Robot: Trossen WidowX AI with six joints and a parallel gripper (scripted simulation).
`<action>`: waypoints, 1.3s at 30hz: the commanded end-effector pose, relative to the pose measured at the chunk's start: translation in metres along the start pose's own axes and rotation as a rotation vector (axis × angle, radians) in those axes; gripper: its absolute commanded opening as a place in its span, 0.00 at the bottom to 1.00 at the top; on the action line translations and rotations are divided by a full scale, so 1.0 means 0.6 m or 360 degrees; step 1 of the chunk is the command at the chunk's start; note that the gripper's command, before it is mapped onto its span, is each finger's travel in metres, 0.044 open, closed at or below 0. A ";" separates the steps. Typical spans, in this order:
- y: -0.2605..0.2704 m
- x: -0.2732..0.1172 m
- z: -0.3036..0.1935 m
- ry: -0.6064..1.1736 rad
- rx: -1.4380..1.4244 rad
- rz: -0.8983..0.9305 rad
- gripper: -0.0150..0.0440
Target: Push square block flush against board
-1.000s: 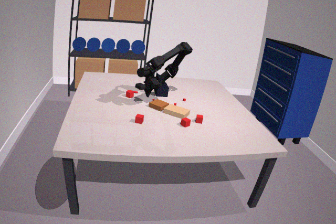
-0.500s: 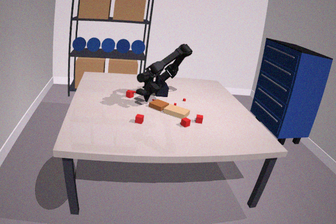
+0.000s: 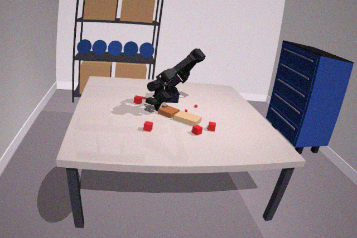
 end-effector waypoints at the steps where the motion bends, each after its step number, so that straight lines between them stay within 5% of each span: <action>1: -0.004 0.000 0.012 -0.0004 -0.0002 -0.0006 0.25; 20: -0.011 -0.001 0.061 -0.0004 -0.0002 -0.0008 0.25; 39: -0.008 -0.001 0.015 -0.0002 -0.0002 -0.0008 0.25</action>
Point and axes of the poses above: the point midway between the two fingers, 35 mm back from their tips, its own x axis out along the fingers, its own y axis across the jaws, z = x × y, the point moved 6 cm from there along -x, back along the fingers, and after that the axes turned 7 degrees about -x, right-handed, at the moved point
